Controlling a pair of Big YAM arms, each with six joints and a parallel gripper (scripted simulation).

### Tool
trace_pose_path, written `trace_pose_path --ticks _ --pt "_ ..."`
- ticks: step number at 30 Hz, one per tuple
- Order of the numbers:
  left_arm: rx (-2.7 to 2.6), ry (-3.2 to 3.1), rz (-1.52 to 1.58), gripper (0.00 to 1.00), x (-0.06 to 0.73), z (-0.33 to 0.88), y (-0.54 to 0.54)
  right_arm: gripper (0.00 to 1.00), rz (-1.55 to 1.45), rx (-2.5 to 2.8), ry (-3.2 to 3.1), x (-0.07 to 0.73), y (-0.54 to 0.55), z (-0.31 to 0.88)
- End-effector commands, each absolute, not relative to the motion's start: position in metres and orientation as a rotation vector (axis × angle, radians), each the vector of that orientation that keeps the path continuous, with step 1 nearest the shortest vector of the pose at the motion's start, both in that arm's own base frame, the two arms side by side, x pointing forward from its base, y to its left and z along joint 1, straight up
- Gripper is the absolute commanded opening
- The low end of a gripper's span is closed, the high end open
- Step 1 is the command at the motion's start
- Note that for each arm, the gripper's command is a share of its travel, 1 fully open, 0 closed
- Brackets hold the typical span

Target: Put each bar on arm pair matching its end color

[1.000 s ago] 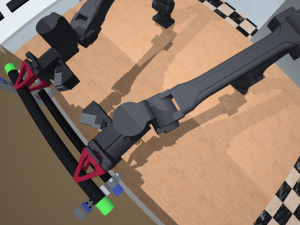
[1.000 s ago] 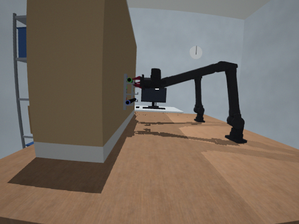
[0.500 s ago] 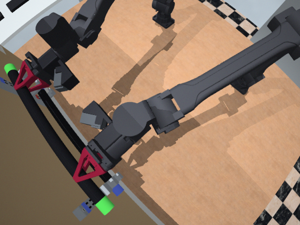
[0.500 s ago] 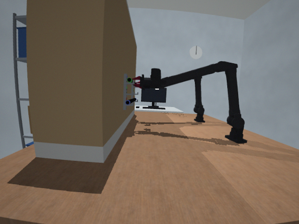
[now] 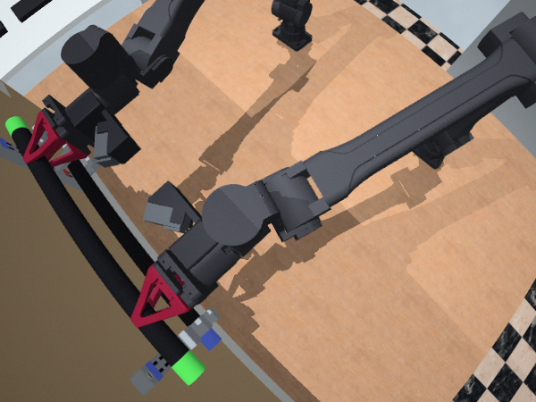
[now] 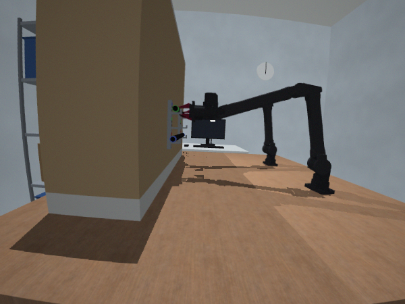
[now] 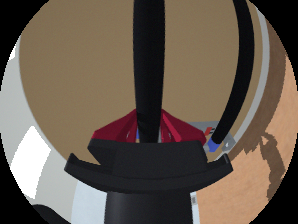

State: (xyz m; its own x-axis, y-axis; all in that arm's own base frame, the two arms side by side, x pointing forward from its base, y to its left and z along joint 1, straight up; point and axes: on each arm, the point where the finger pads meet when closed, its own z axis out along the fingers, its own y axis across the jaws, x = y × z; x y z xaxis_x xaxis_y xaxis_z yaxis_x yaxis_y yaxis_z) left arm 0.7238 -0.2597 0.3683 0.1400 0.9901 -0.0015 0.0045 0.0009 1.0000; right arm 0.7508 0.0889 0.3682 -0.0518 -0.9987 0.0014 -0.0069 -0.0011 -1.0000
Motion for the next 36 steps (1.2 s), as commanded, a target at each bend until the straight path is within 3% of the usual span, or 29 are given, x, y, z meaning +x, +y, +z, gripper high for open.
trace_pose_path --ticks 1,36 --pt "1.208 1.104 1.117 0.0 0.733 0.406 -0.245 0.0 -1.254 -1.126 1.228 0.764 0.092 0.404" --pt "1.208 1.104 1.117 0.0 0.735 0.437 -0.245 0.0 -1.254 -1.126 1.228 0.762 0.091 0.435"
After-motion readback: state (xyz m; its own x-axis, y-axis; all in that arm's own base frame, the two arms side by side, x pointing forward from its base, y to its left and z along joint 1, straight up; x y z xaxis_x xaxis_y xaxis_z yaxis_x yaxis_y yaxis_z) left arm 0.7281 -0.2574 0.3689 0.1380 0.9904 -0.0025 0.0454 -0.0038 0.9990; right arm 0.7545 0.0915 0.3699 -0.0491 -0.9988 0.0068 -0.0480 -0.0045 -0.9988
